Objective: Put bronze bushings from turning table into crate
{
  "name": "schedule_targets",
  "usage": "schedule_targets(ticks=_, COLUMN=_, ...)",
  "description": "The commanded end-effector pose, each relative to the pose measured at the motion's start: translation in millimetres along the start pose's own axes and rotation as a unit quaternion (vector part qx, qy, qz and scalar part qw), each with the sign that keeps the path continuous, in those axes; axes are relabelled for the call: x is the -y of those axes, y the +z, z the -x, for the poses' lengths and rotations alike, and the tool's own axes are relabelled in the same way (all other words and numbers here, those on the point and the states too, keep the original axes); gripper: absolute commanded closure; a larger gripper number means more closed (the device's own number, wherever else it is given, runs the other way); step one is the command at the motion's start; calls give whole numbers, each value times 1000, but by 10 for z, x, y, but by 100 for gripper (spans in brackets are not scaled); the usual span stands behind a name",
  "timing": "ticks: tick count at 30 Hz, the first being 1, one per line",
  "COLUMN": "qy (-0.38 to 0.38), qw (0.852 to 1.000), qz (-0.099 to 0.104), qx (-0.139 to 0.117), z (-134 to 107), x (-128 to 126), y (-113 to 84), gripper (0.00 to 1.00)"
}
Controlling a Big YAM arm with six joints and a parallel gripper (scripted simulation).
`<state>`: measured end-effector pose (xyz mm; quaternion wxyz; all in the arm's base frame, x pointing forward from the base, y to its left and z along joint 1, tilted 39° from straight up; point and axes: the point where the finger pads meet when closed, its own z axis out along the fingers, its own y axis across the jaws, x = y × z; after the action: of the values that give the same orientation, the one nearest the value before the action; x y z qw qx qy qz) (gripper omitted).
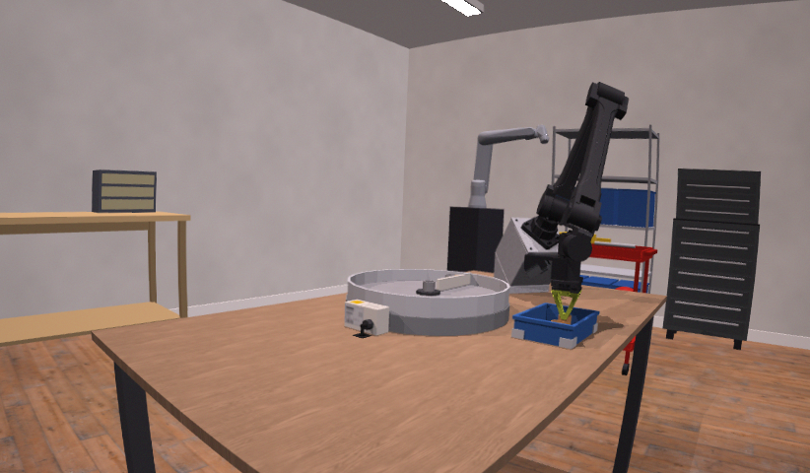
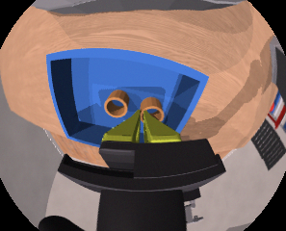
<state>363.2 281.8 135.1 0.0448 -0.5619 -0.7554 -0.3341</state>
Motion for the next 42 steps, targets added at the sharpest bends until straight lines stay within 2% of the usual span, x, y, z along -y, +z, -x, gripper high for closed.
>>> schedule_targets(ticks=1, qy=-5, qw=1000, qz=18, qx=-6, z=-94, x=-111, y=-102, gripper=100)
schedule_targets(ticks=11, qy=-5, qw=1000, qz=18, qx=-6, z=-95, x=-112, y=-91, gripper=100)
schedule_targets(ticks=18, qy=-4, qw=1000, qz=10, qx=-5, z=-92, x=-110, y=18, gripper=100)
schedule_targets(ticks=25, qy=-7, qw=1000, qz=18, qx=-7, z=-129, x=-179, y=-14, gripper=100)
schedule_targets(ticks=29, qy=-4, qw=1000, qz=13, qx=-4, z=-97, x=-154, y=27, gripper=100)
schedule_targets(ticks=42, qy=-5, qw=1000, qz=17, qx=-6, z=-114, x=-172, y=-2, gripper=100)
